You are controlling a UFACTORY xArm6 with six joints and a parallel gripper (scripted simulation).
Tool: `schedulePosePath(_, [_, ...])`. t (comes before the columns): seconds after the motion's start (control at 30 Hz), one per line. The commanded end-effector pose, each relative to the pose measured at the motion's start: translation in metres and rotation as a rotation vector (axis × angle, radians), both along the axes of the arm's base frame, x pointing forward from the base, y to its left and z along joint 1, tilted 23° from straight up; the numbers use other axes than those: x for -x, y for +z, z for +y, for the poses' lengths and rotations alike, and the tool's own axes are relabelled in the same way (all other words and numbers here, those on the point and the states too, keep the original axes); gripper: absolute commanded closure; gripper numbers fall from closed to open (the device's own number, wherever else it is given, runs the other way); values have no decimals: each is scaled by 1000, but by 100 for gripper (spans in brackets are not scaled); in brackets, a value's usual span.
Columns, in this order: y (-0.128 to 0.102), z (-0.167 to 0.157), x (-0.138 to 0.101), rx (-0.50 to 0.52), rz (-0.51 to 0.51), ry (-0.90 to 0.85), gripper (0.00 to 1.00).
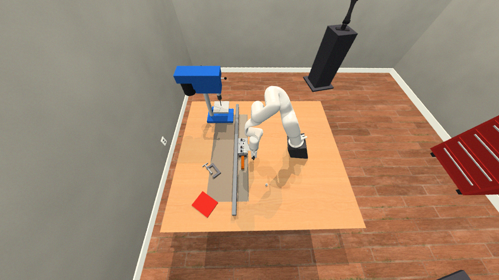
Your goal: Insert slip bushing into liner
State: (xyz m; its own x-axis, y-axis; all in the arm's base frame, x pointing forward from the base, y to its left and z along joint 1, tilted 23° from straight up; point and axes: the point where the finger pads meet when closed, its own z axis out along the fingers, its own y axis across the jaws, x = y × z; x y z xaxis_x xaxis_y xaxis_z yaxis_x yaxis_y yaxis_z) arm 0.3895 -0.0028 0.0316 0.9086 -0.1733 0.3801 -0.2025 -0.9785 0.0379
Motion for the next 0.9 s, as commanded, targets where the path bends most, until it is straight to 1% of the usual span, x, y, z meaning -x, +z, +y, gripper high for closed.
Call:
schedulePosePath(0.0, [1,0,-1,0,-2,0,74])
schedulePosePath(0.53, [4,0,0,0,-2,0,74])
schedulePosePath(0.87, [15,2,5,0,-2,0,74])
